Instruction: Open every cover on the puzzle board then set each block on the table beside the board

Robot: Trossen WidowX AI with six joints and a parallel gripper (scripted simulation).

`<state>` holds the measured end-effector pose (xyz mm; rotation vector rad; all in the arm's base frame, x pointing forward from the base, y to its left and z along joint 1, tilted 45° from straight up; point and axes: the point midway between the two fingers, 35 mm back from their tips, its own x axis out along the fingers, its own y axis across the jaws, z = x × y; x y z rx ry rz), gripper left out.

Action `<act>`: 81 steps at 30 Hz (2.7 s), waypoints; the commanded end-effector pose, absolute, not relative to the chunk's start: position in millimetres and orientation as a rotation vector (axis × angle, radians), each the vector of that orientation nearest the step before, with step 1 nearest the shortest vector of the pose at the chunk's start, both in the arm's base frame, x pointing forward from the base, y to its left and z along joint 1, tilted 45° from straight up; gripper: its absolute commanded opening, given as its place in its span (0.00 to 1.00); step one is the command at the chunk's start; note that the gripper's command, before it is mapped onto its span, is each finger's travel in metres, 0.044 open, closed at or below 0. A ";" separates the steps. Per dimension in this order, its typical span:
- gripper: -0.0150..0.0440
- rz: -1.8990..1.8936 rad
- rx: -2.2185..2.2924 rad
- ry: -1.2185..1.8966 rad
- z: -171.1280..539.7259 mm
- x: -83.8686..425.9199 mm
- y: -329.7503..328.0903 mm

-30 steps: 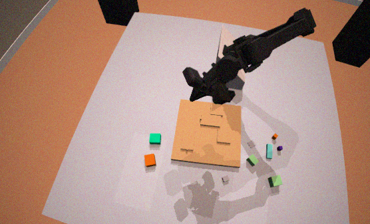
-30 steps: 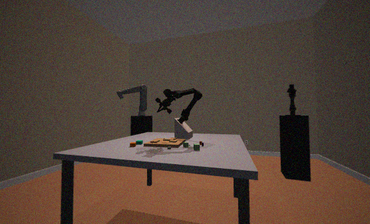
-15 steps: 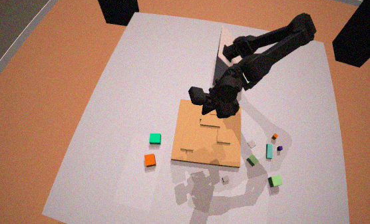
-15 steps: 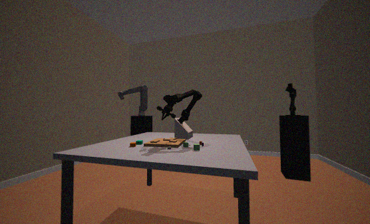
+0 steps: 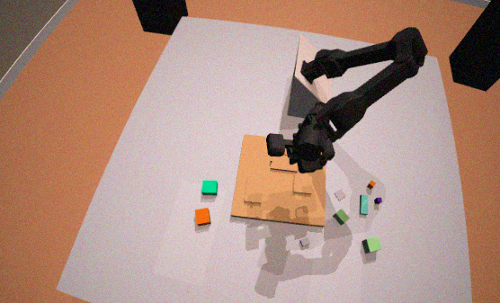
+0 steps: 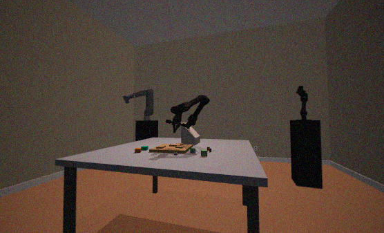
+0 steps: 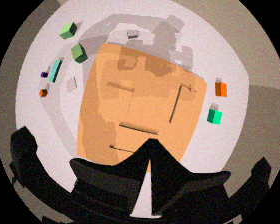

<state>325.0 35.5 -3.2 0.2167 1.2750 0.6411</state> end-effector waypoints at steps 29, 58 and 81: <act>0.25 0.748 0.473 1.478 -12.6 288.4 107.6; 0.25 0.747 0.472 1.479 -27.3 287.8 121.8; 0.25 0.748 0.473 1.479 -43.0 285.4 138.0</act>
